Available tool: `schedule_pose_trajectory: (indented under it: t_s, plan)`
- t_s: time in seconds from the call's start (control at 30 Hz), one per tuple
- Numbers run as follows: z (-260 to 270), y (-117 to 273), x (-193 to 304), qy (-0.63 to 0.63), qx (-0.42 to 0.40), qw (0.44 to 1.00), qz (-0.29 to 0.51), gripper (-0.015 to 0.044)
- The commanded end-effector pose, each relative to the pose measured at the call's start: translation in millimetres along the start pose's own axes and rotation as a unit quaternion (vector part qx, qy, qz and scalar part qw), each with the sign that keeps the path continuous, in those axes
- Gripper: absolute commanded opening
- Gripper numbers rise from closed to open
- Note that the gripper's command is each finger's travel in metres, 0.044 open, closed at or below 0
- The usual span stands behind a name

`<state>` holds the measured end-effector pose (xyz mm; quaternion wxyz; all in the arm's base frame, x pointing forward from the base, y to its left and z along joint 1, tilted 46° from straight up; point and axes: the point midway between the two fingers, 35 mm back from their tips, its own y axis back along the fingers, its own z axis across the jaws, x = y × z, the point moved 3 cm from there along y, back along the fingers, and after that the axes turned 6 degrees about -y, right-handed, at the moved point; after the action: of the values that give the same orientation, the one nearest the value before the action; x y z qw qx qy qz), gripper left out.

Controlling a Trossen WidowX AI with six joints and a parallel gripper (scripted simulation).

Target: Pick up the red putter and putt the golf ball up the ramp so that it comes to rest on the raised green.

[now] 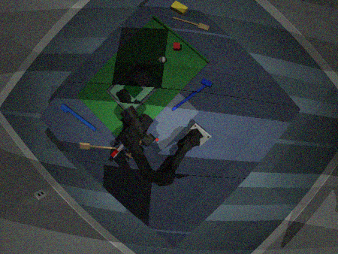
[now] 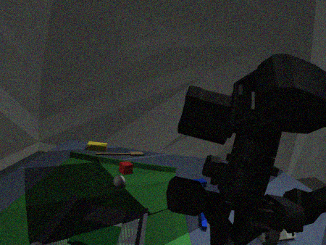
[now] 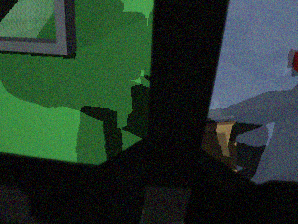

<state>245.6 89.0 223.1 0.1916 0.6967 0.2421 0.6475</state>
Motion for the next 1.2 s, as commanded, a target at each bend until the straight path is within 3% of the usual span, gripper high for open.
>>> schedule_pose_trajectory:
  t_s: [0.0, 0.73, 1.17]
  plan:
    - [22, 6, -20, -0.057, -0.010, 0.998, -0.020, 0.0000]
    - [89, 34, -148, -0.302, -0.062, 0.946, -0.103, 0.0000]
    - [105, 50, -238, -0.455, -0.091, 0.874, -0.141, 0.0000]
